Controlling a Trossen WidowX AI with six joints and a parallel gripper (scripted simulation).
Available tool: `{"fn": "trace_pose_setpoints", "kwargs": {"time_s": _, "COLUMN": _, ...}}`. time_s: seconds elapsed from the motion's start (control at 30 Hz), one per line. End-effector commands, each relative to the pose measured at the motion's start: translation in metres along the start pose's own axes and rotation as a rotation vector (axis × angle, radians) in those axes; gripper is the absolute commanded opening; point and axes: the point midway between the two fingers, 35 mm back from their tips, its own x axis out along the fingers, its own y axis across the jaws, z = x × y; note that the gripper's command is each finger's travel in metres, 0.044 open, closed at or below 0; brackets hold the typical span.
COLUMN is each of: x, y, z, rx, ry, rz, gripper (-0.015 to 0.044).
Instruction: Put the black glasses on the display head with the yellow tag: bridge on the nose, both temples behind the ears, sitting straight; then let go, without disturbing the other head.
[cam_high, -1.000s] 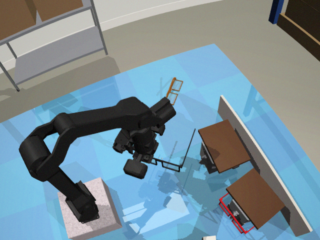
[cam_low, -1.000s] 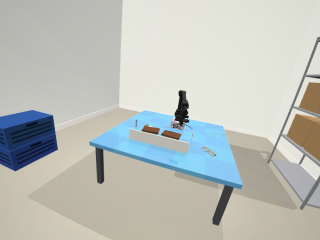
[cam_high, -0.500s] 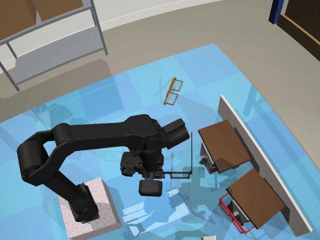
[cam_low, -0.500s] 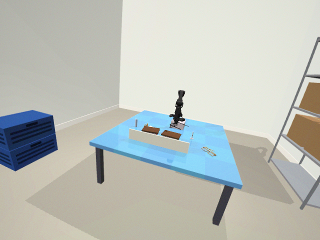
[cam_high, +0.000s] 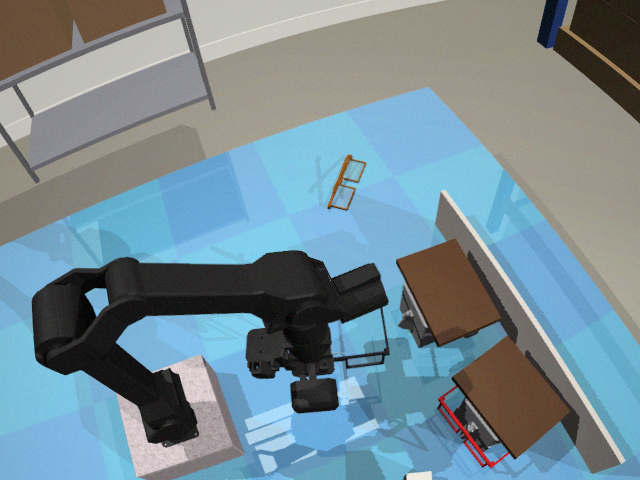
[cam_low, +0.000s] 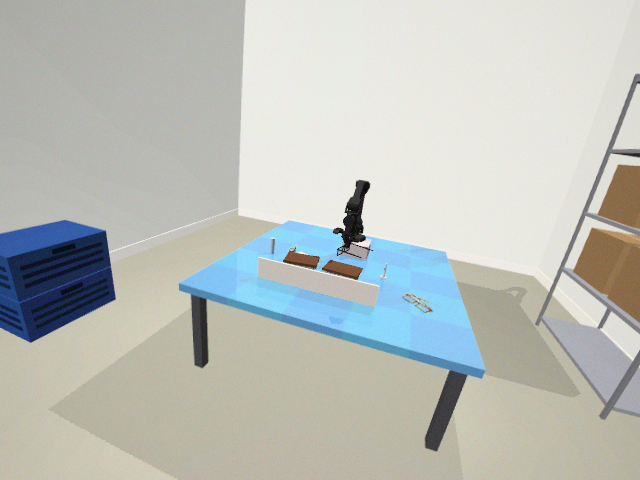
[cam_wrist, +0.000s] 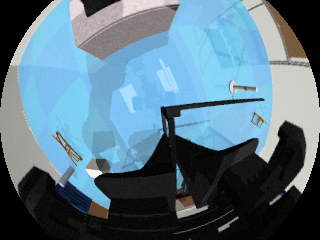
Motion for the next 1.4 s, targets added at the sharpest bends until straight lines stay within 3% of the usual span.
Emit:
{"fn": "trace_pose_setpoints", "kwargs": {"time_s": 0.0, "x": 0.005, "y": 0.0, "z": 0.0, "rx": -0.007, "ry": -0.002, "rz": -0.004, "gripper": 0.0}}
{"fn": "trace_pose_setpoints", "kwargs": {"time_s": 1.37, "x": 0.05, "y": -0.002, "z": -0.004, "rx": -0.007, "ry": -0.002, "rz": -0.004, "gripper": 0.0}}
